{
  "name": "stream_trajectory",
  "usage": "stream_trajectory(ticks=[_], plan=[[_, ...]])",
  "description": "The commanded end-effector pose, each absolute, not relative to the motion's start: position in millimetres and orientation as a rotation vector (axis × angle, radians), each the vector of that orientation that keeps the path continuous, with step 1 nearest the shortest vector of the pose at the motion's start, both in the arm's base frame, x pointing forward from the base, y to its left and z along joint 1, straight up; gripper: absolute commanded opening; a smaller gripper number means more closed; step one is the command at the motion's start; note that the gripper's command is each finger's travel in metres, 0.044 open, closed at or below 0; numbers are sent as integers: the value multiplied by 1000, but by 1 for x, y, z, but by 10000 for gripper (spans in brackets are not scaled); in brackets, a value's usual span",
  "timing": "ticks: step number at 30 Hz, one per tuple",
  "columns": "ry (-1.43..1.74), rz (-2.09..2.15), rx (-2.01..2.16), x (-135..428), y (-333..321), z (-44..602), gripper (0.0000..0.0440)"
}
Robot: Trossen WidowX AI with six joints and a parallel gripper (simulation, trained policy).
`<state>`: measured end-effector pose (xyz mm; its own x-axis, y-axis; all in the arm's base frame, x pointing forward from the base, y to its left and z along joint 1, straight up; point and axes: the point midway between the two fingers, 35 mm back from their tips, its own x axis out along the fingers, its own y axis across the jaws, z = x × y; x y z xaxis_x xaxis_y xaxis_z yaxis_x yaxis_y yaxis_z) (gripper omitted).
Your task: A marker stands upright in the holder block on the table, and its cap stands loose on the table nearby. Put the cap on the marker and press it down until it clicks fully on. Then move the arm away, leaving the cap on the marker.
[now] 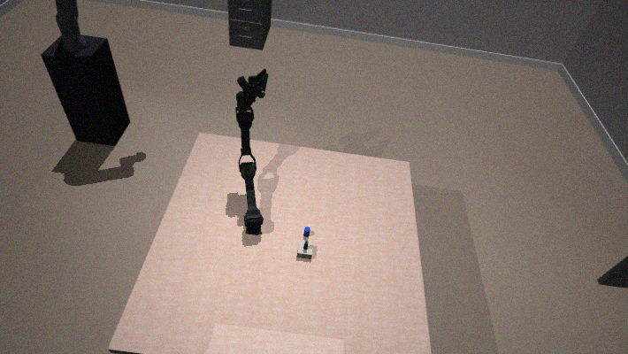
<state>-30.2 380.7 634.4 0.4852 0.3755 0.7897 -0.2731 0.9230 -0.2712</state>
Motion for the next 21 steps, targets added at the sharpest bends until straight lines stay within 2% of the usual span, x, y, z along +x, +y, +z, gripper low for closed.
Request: stream_trajectory(ticks=[1, 21], plan=[[-963, 364, -96, -26, 366, 640, 335], [-798, 243, -18, -9, 301, 648, 334]])
